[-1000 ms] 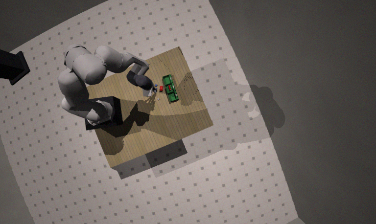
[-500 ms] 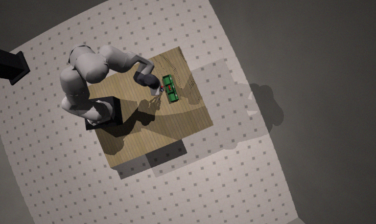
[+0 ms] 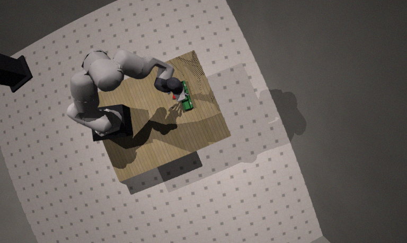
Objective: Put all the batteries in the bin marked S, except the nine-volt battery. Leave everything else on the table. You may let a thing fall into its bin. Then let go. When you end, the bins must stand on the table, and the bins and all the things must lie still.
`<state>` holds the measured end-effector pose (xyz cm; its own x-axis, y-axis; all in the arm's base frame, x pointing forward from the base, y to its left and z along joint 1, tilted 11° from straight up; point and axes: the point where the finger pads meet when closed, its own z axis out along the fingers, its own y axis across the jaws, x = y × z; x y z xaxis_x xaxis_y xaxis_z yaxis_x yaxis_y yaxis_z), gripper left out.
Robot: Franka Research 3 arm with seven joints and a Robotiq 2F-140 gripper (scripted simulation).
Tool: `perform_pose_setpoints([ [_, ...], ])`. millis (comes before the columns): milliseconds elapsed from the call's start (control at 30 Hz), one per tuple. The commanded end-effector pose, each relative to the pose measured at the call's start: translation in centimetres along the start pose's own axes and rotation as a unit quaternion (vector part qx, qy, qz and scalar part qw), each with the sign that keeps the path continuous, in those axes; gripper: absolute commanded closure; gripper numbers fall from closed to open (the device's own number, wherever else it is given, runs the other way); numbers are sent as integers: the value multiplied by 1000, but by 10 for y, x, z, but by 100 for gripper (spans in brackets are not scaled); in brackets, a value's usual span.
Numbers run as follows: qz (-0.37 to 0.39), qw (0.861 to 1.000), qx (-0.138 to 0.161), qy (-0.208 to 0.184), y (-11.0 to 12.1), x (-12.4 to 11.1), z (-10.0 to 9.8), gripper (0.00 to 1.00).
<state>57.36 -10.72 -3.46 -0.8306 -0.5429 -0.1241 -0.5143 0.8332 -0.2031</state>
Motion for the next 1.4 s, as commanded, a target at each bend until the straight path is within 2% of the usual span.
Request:
perform_pose_setpoints([
  [0,-78,997,-7,1,2,-1,3,97],
  [433,-203,979,-13,9,3,-2,3,97],
  [500,-203,979,-13,9,3,-2,3,97],
  [1000,-346,938,-21,0,1,-4,3,97],
  [1367,-352,936,-21,-1,0,-3,3,97],
])
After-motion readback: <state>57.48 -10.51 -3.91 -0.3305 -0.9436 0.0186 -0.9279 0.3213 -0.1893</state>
